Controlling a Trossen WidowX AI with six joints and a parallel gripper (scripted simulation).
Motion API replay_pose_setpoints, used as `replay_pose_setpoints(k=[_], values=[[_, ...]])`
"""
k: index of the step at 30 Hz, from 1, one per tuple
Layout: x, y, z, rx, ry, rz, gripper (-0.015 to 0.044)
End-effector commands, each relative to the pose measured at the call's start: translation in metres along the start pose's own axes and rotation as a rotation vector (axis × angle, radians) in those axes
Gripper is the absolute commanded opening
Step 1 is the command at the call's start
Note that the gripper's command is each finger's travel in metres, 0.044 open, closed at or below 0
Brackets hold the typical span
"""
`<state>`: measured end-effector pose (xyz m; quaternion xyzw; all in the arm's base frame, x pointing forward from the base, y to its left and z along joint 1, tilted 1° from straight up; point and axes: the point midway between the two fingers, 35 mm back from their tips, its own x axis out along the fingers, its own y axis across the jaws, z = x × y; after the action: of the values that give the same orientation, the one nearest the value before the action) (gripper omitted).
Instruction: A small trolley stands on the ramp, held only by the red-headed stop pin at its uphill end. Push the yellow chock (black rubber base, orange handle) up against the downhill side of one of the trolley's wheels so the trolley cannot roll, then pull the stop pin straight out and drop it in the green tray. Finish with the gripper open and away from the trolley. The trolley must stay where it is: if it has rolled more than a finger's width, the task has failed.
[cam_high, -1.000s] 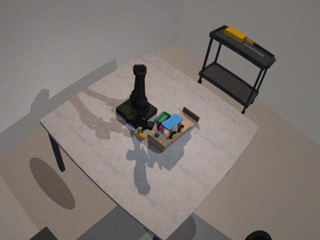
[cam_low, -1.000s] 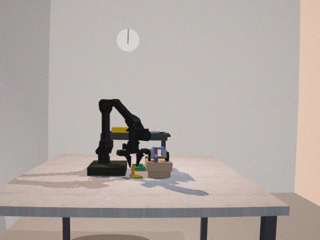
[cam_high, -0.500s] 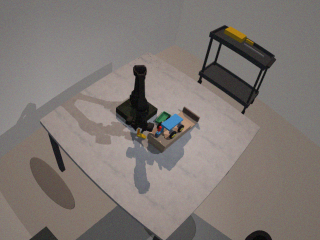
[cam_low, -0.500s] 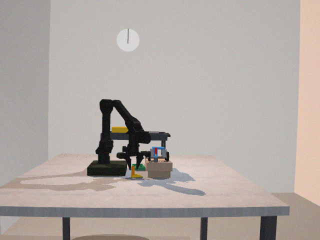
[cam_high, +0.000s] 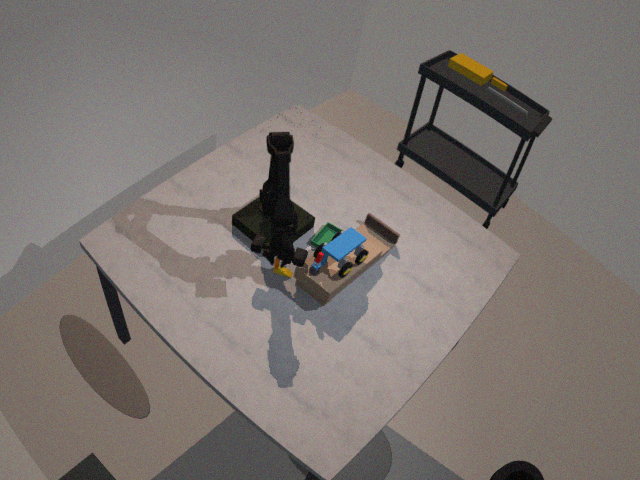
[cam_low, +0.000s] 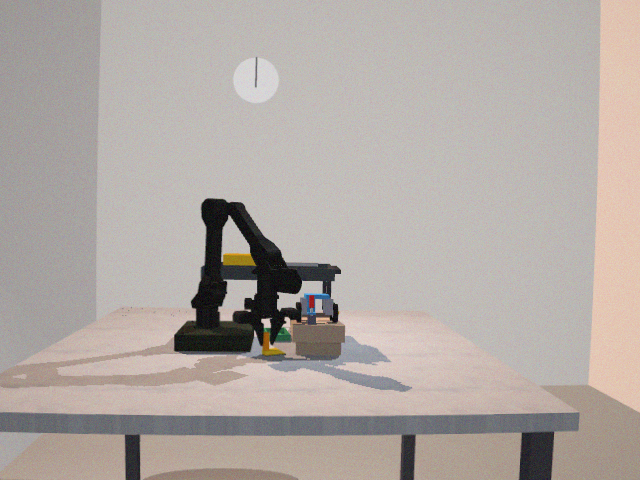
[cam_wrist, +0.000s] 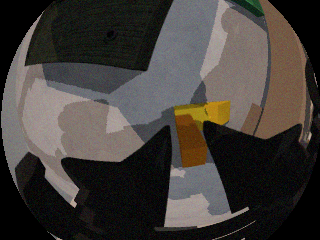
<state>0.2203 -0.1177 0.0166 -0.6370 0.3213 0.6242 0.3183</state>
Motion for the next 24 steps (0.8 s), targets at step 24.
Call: replay_pose_setpoints(k=[24], values=[[-0.052, 0.001, 0.003, -0.004, 0.001, 0.005, 0.0000]])
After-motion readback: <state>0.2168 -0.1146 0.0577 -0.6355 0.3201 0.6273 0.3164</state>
